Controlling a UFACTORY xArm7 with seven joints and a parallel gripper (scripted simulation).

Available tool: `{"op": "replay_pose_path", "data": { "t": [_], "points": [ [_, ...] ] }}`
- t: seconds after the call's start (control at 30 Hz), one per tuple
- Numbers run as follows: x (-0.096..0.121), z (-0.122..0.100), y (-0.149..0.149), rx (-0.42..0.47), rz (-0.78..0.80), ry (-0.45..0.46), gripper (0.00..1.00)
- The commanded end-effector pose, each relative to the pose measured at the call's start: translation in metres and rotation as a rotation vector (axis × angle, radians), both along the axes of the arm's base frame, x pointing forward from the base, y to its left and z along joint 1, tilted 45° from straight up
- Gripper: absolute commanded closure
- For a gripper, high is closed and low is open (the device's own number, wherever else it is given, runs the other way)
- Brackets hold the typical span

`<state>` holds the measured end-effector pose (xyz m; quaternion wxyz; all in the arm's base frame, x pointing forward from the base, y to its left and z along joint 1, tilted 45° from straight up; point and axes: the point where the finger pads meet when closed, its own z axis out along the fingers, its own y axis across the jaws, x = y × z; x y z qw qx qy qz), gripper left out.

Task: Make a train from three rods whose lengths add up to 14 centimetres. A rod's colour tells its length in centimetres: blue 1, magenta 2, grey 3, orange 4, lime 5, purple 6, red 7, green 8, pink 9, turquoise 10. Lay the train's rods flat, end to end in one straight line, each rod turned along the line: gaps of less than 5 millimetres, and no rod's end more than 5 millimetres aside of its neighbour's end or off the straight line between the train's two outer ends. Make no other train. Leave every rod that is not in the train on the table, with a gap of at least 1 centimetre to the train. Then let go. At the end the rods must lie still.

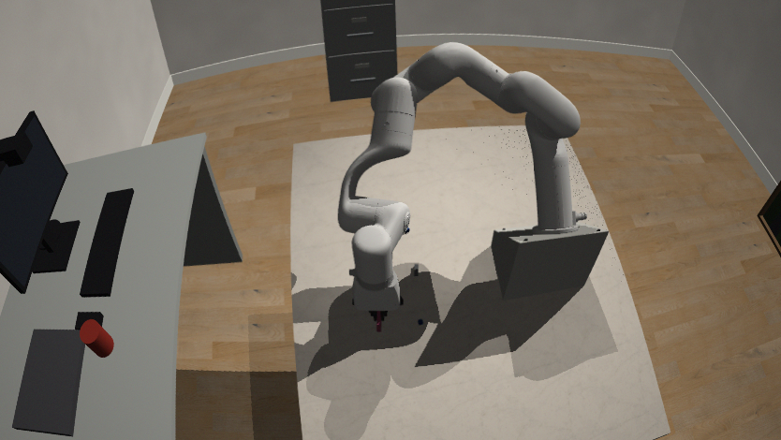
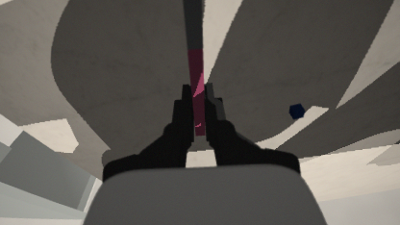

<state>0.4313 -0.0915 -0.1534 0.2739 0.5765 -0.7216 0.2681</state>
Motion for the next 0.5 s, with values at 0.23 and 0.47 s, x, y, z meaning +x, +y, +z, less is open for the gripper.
{"op": "replay_pose_path", "data": {
  "t": [0.23, 0.47],
  "points": [
    [0.0016, 0.0006, 0.0023, 0.003, 0.003, -0.003, 0.96],
    [0.0016, 0.0006, 0.0023, 0.003, 0.003, -0.003, 0.92]
  ]
}}
